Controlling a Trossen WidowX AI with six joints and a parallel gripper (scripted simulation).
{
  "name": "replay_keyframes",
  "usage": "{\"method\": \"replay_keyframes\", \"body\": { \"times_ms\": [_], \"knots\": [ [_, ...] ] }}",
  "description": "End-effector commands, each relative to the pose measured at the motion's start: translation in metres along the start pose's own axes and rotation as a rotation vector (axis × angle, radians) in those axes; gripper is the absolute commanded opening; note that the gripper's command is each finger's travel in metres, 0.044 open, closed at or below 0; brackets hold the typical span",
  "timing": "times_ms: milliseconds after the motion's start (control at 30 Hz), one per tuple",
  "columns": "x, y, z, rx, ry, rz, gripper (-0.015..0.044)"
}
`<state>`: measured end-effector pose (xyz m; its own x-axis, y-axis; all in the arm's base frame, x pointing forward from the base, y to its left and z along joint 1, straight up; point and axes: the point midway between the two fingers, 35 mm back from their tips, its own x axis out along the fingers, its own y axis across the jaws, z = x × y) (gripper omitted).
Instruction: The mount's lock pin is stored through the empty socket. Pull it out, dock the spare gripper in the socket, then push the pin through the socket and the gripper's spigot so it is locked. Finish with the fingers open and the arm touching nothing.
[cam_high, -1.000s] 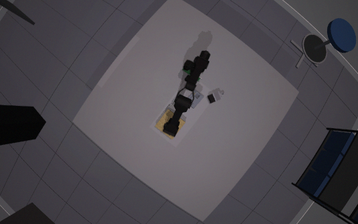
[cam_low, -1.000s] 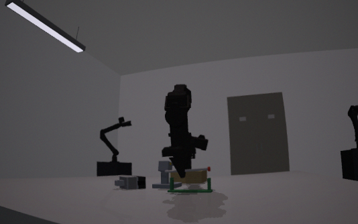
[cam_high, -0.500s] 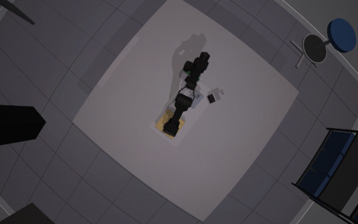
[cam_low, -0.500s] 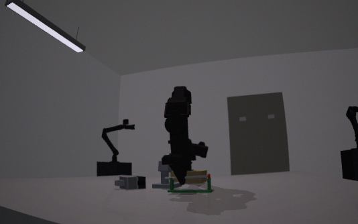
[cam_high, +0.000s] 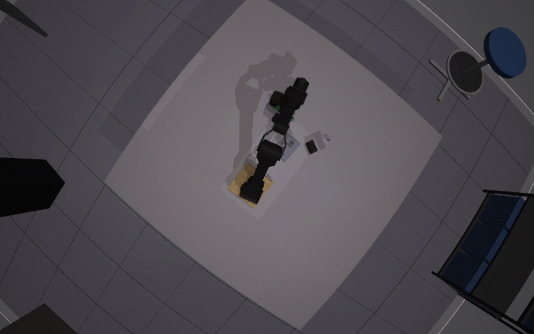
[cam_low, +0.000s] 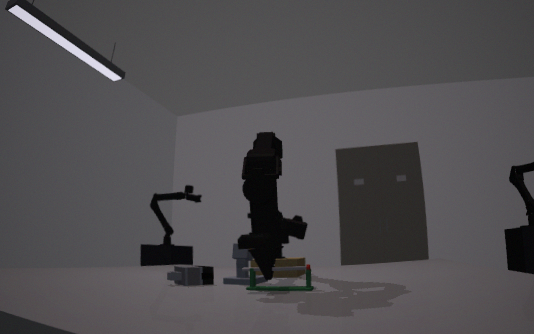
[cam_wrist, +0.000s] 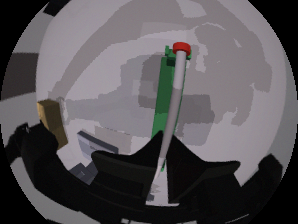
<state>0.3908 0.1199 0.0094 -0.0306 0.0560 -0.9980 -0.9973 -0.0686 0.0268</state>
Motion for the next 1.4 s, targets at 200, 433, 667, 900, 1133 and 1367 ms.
{"method": "replay_keyframes", "body": {
  "times_ms": [200, 433, 667, 900, 1133, 1367],
  "knots": [
    [0.000, 0.000, 0.000, 0.000, 0.000, 0.000, 0.0000],
    [0.000, 0.000, 0.000, 0.000, 0.000, 0.000, 0.0157],
    [-0.002, 0.000, 0.000, 0.000, 0.000, 0.000, 0.0341],
    [-0.018, 0.006, 0.000, 0.001, 0.005, 0.024, 0.0440],
    [-0.033, 0.012, 0.000, 0.003, 0.010, 0.047, 0.0440],
    [-0.047, 0.017, 0.000, 0.004, 0.014, 0.069, 0.0440]
  ]
}}
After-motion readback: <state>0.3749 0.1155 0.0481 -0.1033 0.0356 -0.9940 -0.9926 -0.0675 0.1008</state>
